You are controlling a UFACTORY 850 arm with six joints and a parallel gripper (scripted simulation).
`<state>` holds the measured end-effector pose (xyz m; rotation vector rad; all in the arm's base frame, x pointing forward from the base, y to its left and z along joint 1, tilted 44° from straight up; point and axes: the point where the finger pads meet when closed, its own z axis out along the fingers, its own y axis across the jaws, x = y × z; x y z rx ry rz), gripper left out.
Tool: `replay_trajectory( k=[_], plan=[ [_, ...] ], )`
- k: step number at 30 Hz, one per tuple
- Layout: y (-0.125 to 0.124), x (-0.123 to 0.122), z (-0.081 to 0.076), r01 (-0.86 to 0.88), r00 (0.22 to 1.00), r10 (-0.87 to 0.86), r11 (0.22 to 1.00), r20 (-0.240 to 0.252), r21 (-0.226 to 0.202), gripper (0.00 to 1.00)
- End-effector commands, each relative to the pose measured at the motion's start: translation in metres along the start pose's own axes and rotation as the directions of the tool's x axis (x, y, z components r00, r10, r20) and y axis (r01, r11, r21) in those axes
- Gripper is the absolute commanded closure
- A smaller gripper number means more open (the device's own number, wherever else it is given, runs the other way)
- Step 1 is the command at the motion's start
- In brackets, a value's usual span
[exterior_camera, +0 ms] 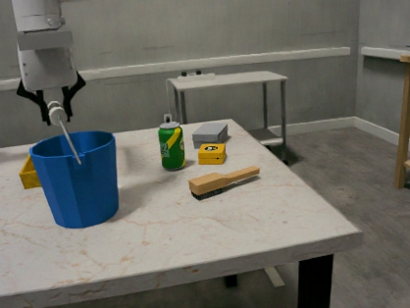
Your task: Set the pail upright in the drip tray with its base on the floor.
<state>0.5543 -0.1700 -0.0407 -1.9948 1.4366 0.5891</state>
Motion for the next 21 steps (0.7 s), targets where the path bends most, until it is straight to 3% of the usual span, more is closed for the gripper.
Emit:
replay_trajectory(
  k=[1,21],
  plan=[
    [-0.001,0.0,-0.001,0.001,1.0,-0.001,1.0,-0.001,0.001,1.0],
    [-0.001,0.0,-0.012,0.001,1.0,-0.001,1.0,-0.001,0.001,1.0]
  ],
)
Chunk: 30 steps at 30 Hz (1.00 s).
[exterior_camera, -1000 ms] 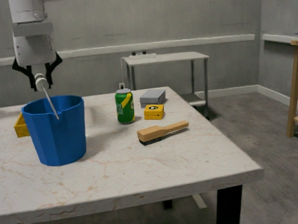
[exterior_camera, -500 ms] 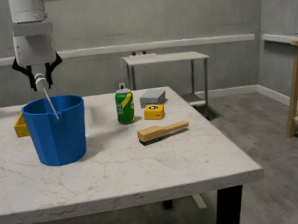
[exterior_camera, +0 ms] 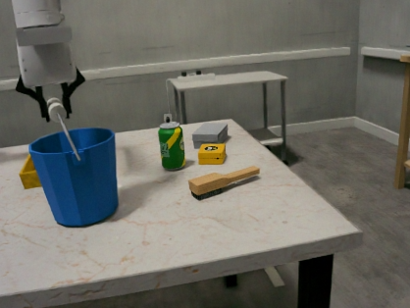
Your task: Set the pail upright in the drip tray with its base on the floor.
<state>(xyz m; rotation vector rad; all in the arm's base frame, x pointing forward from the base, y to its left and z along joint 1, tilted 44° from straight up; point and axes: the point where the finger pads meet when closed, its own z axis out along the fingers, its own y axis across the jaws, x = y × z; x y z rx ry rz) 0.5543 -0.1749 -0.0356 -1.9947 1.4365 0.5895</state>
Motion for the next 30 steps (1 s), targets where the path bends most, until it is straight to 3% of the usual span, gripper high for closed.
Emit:
replay_trajectory(
  k=[1,30],
  plan=[
    [-0.001,0.0,-0.006,0.001,1.0,-0.001,1.0,-0.002,0.001,1.0],
    [-0.001,0.0,-0.05,0.001,1.0,-0.001,1.0,-0.002,0.001,1.0]
  ],
)
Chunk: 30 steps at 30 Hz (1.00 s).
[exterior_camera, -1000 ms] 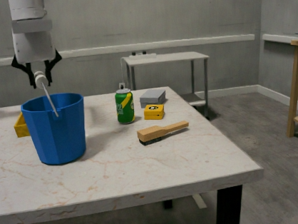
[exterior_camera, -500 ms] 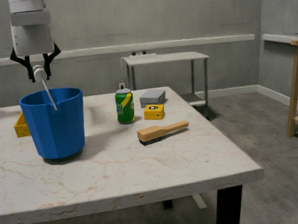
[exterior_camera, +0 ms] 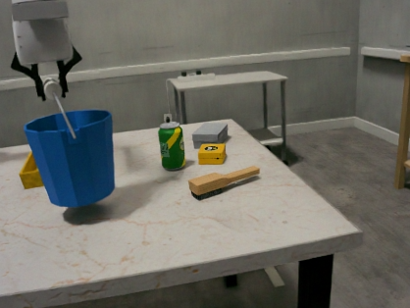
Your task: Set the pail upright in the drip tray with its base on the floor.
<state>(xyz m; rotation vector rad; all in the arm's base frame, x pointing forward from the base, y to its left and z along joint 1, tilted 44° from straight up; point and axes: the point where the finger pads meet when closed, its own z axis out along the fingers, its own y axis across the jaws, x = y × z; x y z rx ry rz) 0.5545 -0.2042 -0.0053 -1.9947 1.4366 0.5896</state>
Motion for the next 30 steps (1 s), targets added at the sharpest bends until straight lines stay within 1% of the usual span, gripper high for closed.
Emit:
replay_trajectory(
  k=[1,11,13,24,30],
  plan=[
    [-0.001,0.0,-0.009,0.001,1.0,-0.001,1.0,-0.002,0.001,1.0],
    [-0.001,0.0,-0.025,0.001,1.0,-0.001,1.0,-0.002,0.001,1.0],
    [-0.001,0.0,-0.025,0.001,1.0,-0.001,1.0,-0.002,0.001,1.0],
    [-0.001,0.0,-0.037,0.001,1.0,-0.001,1.0,-0.002,0.001,1.0],
    [-0.001,0.0,-0.039,0.001,1.0,-0.001,1.0,-0.002,0.001,1.0]
  ],
)
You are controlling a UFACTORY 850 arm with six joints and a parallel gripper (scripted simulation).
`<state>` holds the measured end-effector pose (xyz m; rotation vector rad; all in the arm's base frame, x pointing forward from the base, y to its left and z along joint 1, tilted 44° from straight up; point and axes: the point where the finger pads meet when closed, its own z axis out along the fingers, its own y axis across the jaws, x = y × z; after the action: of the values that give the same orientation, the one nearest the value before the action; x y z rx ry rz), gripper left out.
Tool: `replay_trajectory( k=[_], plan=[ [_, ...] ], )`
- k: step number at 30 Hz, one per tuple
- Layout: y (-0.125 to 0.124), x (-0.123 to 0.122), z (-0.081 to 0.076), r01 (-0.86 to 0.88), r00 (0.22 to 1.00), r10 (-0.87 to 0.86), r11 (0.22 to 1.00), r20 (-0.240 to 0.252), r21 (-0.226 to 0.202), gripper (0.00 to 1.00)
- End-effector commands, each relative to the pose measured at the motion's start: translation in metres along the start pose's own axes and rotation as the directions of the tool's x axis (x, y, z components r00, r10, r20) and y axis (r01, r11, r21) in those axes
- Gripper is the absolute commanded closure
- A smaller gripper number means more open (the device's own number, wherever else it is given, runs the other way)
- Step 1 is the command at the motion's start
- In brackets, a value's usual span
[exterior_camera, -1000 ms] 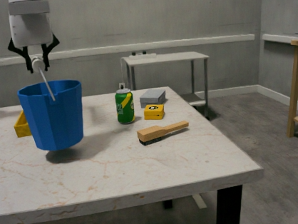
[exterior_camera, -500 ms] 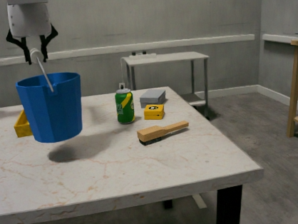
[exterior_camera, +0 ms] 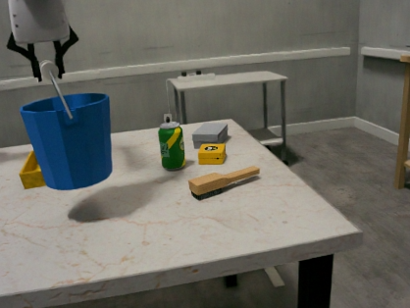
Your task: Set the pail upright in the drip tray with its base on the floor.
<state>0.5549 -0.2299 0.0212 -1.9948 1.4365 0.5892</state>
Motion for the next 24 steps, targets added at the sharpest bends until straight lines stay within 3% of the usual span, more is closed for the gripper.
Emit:
replay_trajectory(
  k=[1,24],
  plan=[
    [-0.0005,0.0003,-0.0028,0.001,1.0,-0.001,1.0,-0.002,0.001,1.0],
    [-0.0005,0.0003,-0.0048,0.001,1.0,-0.001,1.0,-0.002,0.001,1.0]
  ],
)
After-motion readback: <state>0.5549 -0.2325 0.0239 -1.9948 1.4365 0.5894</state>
